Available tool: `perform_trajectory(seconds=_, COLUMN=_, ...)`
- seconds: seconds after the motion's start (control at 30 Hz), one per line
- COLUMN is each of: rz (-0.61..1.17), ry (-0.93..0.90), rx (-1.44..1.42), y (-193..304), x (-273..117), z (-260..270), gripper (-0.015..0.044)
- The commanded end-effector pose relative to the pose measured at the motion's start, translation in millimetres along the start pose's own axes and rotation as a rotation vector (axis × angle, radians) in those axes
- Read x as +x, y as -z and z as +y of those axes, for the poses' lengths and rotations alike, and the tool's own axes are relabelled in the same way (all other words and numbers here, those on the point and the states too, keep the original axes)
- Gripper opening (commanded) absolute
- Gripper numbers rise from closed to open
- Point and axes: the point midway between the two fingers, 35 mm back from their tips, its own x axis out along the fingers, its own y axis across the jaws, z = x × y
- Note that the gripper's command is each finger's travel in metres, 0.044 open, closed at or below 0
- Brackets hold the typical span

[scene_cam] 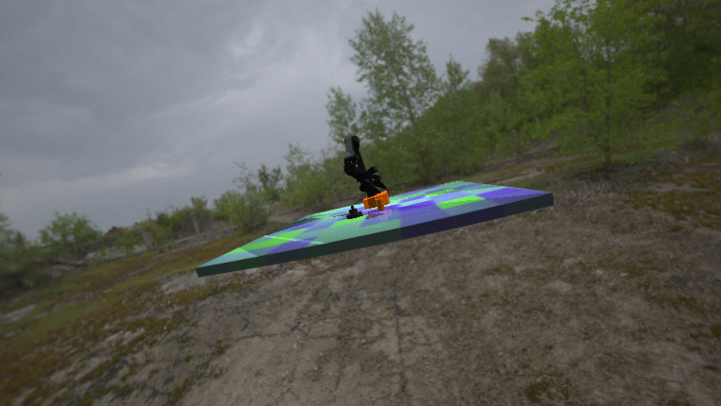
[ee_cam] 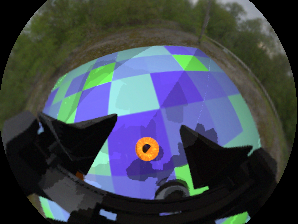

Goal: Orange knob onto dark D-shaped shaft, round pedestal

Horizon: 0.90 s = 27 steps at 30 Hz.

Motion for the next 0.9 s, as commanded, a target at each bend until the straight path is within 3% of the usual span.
perform_trajectory(seconds=0.0, rz=0.454, ry=0.029, rx=0.013, y=-5.9, x=-9.8, z=4.3, gripper=0.0440)
perform_trajectory(seconds=0.1, rz=0.712, ry=0.098, rx=-0.026, y=-15.6, x=-30.2, z=7.3, gripper=0.0440)
perform_trajectory(seconds=0.17, rz=0.768, ry=0.120, rx=-0.040, y=-18.9, x=-36.3, z=7.8, gripper=0.0440)
perform_trajectory(seconds=0.7, rz=0.767, ry=0.126, rx=-0.024, y=-18.9, x=-36.3, z=7.8, gripper=0.0440)
perform_trajectory(seconds=0.87, rz=0.727, ry=0.289, rx=0.384, y=-18.6, x=-36.0, z=7.8, gripper=0.0440)
